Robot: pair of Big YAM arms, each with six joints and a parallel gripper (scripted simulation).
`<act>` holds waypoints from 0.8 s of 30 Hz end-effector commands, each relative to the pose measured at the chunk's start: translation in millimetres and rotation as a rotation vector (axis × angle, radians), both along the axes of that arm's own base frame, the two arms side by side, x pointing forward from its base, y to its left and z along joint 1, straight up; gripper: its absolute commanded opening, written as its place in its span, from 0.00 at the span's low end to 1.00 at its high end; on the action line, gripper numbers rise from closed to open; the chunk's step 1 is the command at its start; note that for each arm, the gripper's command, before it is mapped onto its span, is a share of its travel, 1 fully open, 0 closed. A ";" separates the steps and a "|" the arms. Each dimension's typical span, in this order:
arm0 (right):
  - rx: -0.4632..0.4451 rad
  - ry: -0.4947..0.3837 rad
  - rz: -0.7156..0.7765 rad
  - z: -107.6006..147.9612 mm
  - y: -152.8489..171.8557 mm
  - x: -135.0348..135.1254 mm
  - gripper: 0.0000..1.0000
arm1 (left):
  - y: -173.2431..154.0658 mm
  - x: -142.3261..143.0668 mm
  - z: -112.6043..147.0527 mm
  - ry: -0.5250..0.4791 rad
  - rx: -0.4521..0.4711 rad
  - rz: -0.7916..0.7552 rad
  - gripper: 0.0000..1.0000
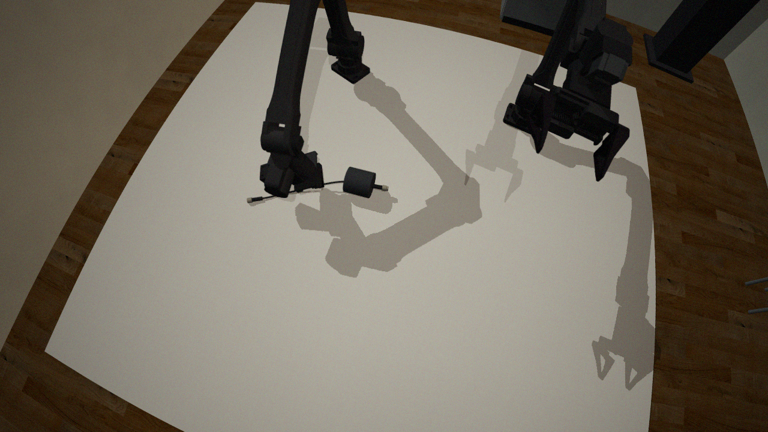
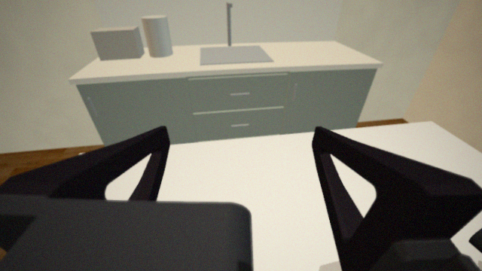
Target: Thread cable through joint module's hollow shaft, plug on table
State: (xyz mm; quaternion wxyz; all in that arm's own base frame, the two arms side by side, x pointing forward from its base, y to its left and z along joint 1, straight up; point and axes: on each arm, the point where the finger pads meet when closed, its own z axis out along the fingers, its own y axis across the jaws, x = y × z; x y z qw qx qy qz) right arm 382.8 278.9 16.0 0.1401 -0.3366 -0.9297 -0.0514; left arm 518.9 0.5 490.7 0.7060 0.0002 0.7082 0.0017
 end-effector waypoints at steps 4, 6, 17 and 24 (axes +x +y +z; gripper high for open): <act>0.025 -0.036 -0.004 16.1 13.9 2.5 0.00 | 3.7 1.6 29.8 -0.049 0.009 0.008 0.96; 0.015 -0.020 -0.004 10.8 10.6 -6.3 0.00 | 3.7 1.6 29.8 -0.049 0.009 0.008 0.96; 0.020 -0.027 -0.006 19.1 19.0 -6.3 0.00 | 3.7 1.6 29.8 -0.049 0.009 0.008 0.96; 0.011 -0.011 -0.003 14.1 18.9 -19.8 0.00 | 3.7 1.6 29.8 -0.049 0.010 0.008 0.96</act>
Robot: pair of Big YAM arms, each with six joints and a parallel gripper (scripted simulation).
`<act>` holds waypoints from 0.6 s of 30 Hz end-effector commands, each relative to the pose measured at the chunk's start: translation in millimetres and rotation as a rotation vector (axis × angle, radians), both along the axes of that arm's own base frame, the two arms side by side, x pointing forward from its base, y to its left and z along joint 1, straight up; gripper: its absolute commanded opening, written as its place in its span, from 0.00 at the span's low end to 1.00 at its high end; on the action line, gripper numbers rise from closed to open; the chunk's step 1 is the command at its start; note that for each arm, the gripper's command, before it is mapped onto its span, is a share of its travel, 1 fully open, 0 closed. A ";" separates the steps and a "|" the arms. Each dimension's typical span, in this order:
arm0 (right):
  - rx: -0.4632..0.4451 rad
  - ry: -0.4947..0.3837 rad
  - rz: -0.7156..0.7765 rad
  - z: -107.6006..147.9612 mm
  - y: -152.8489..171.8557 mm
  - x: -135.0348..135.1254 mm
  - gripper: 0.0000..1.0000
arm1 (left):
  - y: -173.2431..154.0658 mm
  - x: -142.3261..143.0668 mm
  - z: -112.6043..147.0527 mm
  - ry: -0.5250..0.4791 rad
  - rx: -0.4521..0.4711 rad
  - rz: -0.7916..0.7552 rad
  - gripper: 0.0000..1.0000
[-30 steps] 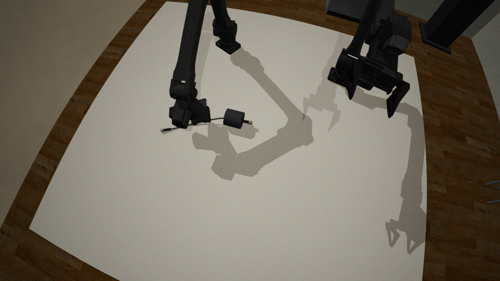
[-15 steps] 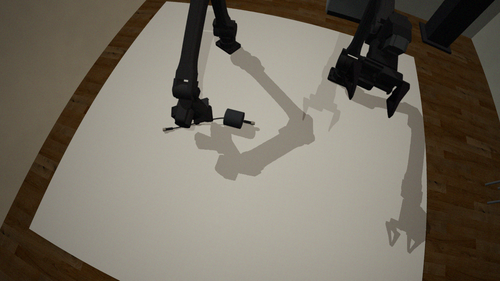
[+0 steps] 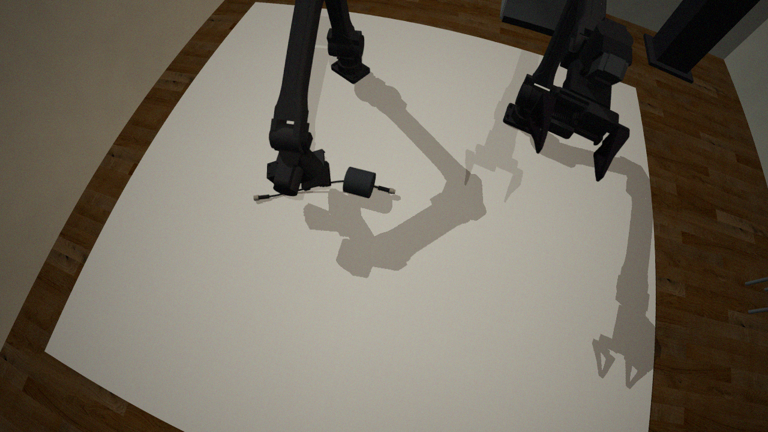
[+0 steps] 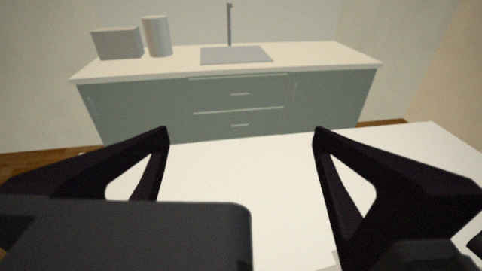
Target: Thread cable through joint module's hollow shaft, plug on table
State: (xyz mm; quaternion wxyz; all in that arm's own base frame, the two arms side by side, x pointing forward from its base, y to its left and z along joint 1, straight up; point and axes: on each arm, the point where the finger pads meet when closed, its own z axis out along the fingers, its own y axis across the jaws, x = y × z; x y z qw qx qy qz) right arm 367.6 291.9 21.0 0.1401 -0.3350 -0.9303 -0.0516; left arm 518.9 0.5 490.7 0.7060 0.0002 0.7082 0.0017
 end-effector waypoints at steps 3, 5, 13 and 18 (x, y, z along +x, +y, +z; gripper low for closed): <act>0.022 -0.028 -0.006 13.7 12.3 -0.5 0.00 | 3.7 1.6 29.8 -0.049 0.009 0.008 0.96; 0.011 -0.013 -0.006 10.3 9.4 -7.9 0.00 | 3.7 1.6 29.8 -0.049 0.010 0.008 0.96; 0.019 -0.022 -0.006 14.3 15.5 -7.9 0.00 | 3.7 1.6 29.8 -0.049 0.009 0.008 0.96; 0.020 -0.024 -0.006 15.5 19.1 -11.2 0.00 | 3.7 1.6 29.8 -0.049 0.009 0.008 0.96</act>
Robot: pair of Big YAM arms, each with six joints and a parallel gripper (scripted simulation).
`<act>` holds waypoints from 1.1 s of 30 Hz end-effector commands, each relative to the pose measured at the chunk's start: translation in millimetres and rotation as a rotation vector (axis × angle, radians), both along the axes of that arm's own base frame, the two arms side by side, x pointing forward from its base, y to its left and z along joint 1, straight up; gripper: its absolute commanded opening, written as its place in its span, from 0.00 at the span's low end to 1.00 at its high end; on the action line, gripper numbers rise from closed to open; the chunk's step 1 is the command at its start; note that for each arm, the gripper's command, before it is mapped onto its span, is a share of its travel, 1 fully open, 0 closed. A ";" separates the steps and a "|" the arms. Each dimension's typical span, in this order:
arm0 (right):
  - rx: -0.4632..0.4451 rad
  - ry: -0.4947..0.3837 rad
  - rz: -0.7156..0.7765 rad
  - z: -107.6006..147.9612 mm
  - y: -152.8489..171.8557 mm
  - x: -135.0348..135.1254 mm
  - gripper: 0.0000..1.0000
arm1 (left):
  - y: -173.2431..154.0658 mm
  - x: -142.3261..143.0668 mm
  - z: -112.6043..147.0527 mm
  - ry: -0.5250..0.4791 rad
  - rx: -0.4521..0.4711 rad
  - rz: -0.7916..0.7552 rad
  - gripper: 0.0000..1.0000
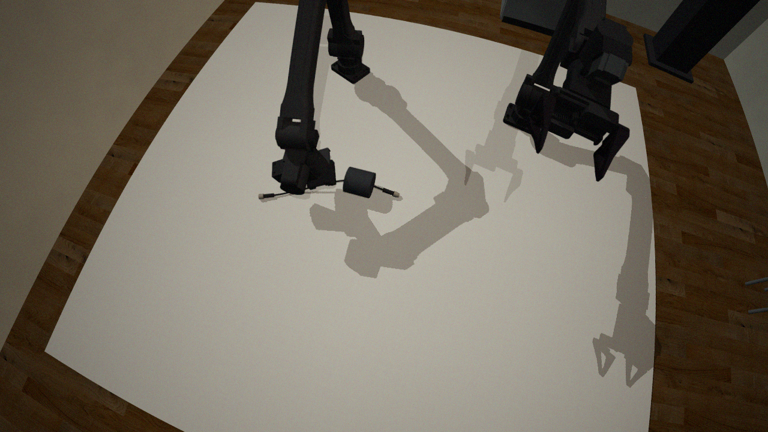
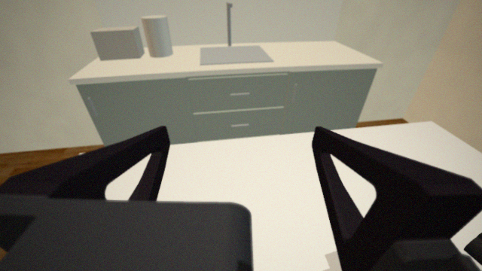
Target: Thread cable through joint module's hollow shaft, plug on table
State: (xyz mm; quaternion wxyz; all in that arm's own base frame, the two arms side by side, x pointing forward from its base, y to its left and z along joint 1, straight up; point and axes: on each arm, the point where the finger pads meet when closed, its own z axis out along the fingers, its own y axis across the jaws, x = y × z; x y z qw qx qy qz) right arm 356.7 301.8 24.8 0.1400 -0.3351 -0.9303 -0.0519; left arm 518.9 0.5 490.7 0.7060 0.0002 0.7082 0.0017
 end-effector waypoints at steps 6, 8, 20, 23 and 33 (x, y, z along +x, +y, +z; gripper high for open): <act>0.024 -0.030 -0.014 16.5 11.1 3.7 0.32 | 3.7 1.6 29.8 -0.049 0.009 0.008 0.96; 0.024 -0.030 -0.014 16.5 11.1 3.7 0.32 | 3.7 1.6 29.8 -0.049 0.009 0.008 0.96; 0.009 -0.012 -0.015 4.3 6.9 2.9 0.32 | 3.7 1.6 29.8 -0.049 0.009 0.008 0.96; 0.010 -0.011 -0.006 -0.3 1.2 6.5 0.32 | 3.7 1.6 29.8 -0.049 0.009 0.008 0.96; 0.007 -0.015 -0.028 -3.4 -10.2 17.2 0.32 | 3.7 1.6 29.8 -0.049 0.009 0.008 0.96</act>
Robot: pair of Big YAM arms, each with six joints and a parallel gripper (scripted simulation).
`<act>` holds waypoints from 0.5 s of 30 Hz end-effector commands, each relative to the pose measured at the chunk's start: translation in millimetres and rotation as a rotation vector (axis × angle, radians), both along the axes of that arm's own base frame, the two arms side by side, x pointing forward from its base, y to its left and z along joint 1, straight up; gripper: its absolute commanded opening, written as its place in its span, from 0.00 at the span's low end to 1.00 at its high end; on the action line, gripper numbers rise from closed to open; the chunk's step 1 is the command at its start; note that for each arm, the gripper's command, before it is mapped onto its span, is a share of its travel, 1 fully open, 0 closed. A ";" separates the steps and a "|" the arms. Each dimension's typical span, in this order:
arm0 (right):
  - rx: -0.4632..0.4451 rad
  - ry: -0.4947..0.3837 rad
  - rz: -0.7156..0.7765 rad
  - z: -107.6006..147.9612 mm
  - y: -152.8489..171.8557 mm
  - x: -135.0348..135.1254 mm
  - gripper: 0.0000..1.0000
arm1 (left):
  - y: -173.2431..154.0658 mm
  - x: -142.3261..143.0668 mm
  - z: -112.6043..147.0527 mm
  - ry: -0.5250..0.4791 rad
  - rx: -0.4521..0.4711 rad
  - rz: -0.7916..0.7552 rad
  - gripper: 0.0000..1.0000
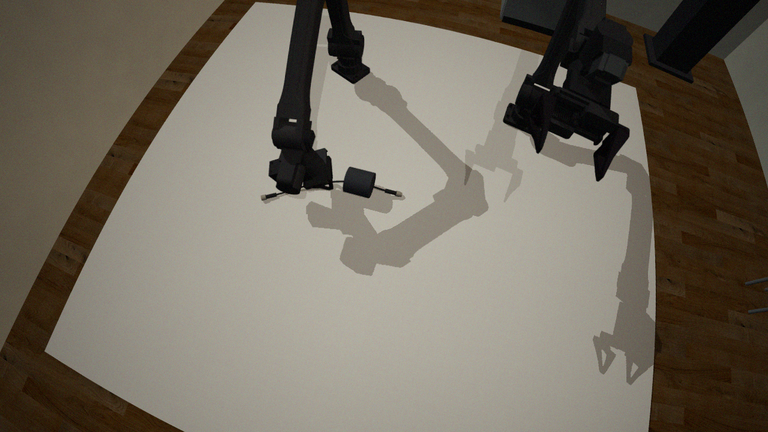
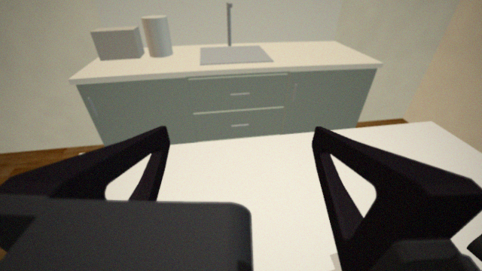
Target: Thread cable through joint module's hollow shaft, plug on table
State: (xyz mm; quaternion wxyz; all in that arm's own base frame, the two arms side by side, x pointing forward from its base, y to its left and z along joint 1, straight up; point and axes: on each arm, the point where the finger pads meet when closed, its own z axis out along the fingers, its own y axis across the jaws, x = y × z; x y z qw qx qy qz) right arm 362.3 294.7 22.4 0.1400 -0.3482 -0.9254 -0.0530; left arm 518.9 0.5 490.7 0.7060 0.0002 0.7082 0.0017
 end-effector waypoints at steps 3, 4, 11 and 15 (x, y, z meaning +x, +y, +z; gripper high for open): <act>0.010 -0.021 -0.007 -0.8 -5.6 16.3 0.32 | 3.7 1.6 29.8 -0.049 0.009 0.008 0.96; 0.012 -0.023 -0.010 -0.4 -6.3 18.6 0.32 | 3.7 1.6 29.8 -0.049 0.009 0.008 0.96; 0.024 -0.044 -0.021 8.7 -7.7 30.4 0.32 | 3.7 1.6 29.8 -0.049 0.009 0.008 0.96; 0.028 -0.051 -0.035 6.3 -10.6 42.5 0.32 | 3.7 1.6 29.8 -0.049 0.009 0.008 0.96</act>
